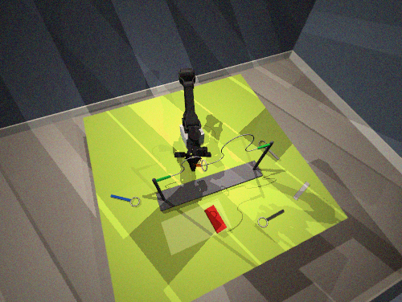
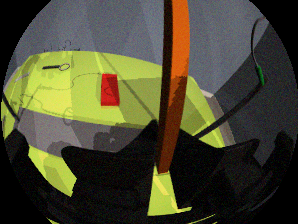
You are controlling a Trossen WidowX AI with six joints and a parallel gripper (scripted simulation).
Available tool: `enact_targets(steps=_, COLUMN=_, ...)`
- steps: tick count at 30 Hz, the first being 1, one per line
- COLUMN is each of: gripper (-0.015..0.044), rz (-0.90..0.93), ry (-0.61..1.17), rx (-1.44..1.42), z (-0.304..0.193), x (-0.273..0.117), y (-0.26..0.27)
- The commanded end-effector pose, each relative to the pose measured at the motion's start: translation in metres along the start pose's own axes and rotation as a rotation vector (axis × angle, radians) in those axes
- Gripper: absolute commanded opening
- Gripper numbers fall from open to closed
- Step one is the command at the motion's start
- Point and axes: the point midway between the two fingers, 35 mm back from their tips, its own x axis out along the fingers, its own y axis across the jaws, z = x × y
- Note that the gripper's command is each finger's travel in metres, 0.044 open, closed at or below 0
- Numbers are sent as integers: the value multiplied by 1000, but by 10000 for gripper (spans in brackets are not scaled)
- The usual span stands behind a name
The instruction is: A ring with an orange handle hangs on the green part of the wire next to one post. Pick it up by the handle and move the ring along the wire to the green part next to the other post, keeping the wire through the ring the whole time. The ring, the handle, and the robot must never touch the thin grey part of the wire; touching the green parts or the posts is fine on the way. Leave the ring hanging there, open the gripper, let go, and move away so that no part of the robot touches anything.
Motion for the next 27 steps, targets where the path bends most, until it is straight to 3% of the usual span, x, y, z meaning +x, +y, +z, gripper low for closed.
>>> enact_targets(steps=1, gripper=-150, rz=52, ry=7, rx=70, z=1, x=-2, y=14)
enact_targets(steps=27, gripper=-150, rz=174, ry=27, rx=259, z=11, x=-15, y=62)
